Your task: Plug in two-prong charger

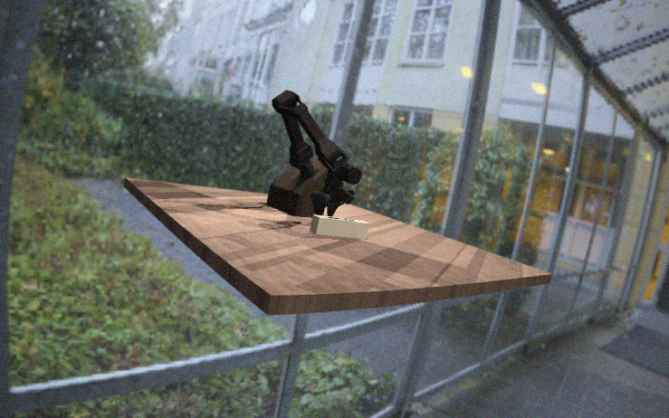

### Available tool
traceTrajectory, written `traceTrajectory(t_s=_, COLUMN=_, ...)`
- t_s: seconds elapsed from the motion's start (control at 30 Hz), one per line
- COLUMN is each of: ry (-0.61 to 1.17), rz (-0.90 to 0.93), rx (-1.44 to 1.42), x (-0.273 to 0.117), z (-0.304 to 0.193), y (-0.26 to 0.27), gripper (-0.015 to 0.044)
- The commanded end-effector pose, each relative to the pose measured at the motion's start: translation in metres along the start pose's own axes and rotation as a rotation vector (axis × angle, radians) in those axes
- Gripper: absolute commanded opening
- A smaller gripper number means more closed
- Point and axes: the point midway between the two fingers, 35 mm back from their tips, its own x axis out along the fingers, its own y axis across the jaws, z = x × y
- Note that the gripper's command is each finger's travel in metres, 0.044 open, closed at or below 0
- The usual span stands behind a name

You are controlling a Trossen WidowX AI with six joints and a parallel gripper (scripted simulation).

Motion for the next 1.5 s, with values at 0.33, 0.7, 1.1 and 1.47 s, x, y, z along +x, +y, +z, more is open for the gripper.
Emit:
traceTrajectory(t_s=0.33, ry=0.015, rz=-0.002, rx=-0.012, x=0.017, z=-0.003, y=0.002, gripper=0.0440)
traceTrajectory(t_s=0.7, ry=0.005, rz=-0.001, rx=-0.002, x=0.014, z=-0.001, y=0.001, gripper=0.0177)
traceTrajectory(t_s=1.1, ry=0.005, rz=0.001, rx=-0.003, x=0.009, z=-0.001, y=0.001, gripper=0.0000)
traceTrajectory(t_s=1.47, ry=0.010, rz=0.003, rx=-0.009, x=-0.028, z=-0.004, y=0.004, gripper=0.0000)
